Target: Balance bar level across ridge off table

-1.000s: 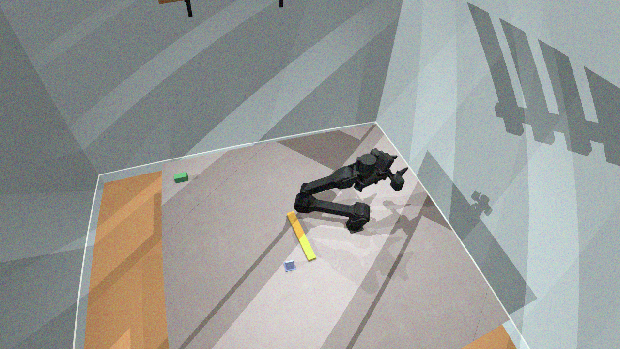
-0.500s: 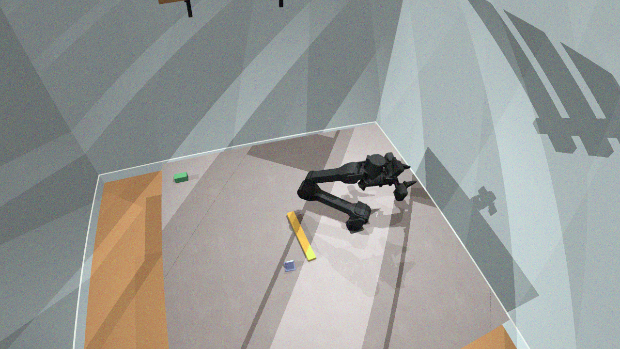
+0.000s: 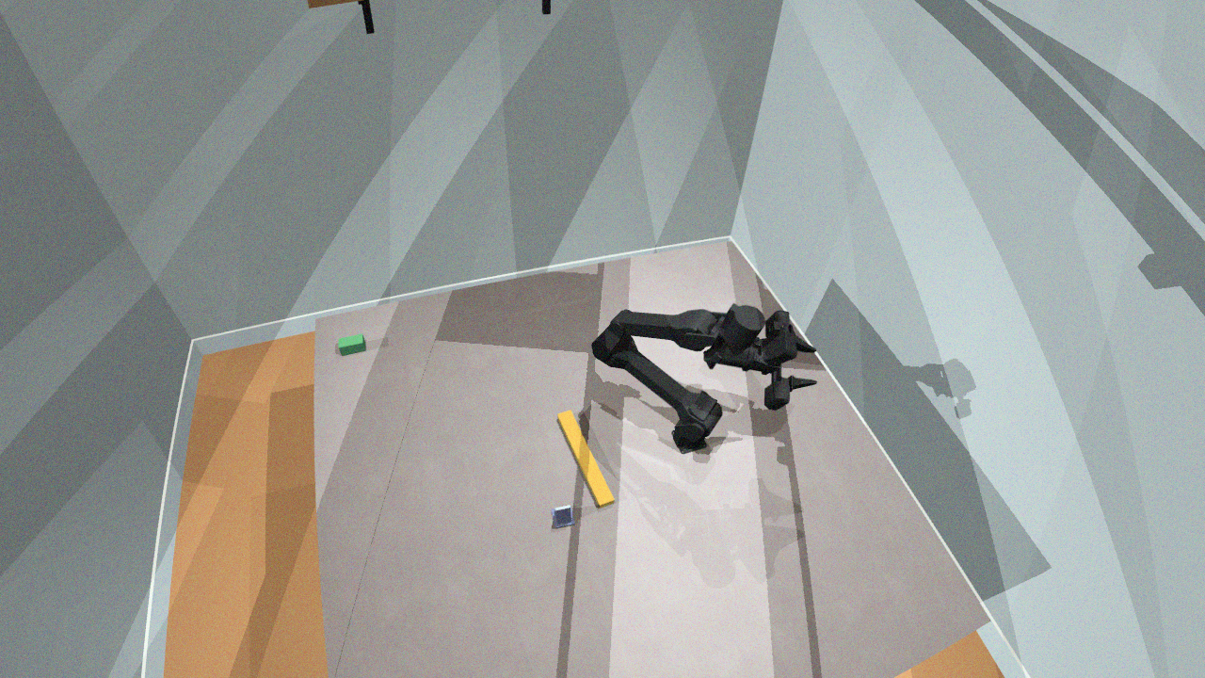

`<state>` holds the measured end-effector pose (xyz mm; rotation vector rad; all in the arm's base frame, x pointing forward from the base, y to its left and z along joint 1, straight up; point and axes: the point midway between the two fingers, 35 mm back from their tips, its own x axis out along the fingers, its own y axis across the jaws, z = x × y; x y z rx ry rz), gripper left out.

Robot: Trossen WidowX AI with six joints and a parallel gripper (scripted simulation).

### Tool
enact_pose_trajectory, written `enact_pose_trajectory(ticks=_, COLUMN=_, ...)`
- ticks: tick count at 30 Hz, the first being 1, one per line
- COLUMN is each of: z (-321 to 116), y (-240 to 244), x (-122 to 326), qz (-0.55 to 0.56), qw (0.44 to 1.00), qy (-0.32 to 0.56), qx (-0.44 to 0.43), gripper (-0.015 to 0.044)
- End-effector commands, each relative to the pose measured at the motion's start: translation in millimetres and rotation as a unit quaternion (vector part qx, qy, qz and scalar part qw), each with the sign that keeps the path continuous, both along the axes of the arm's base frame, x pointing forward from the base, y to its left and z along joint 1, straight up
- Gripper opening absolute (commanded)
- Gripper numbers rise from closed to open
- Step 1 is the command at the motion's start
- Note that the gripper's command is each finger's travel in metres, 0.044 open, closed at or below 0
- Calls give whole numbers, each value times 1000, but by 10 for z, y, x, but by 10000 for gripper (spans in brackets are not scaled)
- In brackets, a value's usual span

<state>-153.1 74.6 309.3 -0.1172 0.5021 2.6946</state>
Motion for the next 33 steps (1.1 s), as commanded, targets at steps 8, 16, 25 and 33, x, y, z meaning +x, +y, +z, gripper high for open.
enact_pose_trajectory(ticks=8, z=-100, y=412, x=118, qz=-110, qw=991, qy=-15, qx=-71, gripper=315)
enact_pose_trajectory(ticks=16, z=-175, y=679, x=264, qz=-187, qw=975, qy=-17, qx=-120, gripper=315)
enact_pose_trajectory(ticks=25, z=-264, y=948, x=482, qz=-273, qw=946, qy=-13, qx=-174, gripper=315)
enact_pose_trajectory(ticks=33, z=-348, y=1152, x=719, qz=-348, qw=912, qy=-4, qx=-220, gripper=315)
